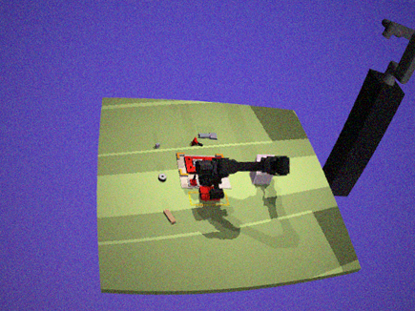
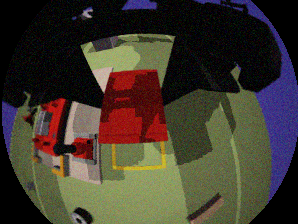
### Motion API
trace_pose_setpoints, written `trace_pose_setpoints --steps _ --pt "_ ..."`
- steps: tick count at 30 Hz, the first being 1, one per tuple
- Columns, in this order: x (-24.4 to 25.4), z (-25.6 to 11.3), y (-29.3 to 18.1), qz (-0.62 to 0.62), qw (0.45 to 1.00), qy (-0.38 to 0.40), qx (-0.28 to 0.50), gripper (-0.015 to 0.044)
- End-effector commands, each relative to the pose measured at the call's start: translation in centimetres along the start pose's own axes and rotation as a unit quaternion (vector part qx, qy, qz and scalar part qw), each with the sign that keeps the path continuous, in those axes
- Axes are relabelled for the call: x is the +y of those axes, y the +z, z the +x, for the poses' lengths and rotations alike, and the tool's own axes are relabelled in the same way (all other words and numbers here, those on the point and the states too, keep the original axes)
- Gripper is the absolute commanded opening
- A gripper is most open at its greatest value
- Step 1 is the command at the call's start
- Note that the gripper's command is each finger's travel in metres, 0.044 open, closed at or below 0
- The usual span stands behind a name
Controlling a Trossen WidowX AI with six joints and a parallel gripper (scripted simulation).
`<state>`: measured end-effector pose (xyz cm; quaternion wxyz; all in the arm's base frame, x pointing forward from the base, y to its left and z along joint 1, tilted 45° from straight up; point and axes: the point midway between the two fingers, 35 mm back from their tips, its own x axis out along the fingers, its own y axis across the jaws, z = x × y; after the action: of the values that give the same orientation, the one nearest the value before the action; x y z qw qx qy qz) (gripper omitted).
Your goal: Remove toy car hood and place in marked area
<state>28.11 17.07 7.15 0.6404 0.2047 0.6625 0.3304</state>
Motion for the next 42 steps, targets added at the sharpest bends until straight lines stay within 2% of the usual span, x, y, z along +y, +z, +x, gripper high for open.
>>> trace_pose_setpoints --steps 1,42 --pt "0.0 0.4 -0.2 0.004 1.000 0.002 0.003 0.0000" --pt "0.0 2.3 -0.3 0.004 1.000 0.003 0.003 0.0000"
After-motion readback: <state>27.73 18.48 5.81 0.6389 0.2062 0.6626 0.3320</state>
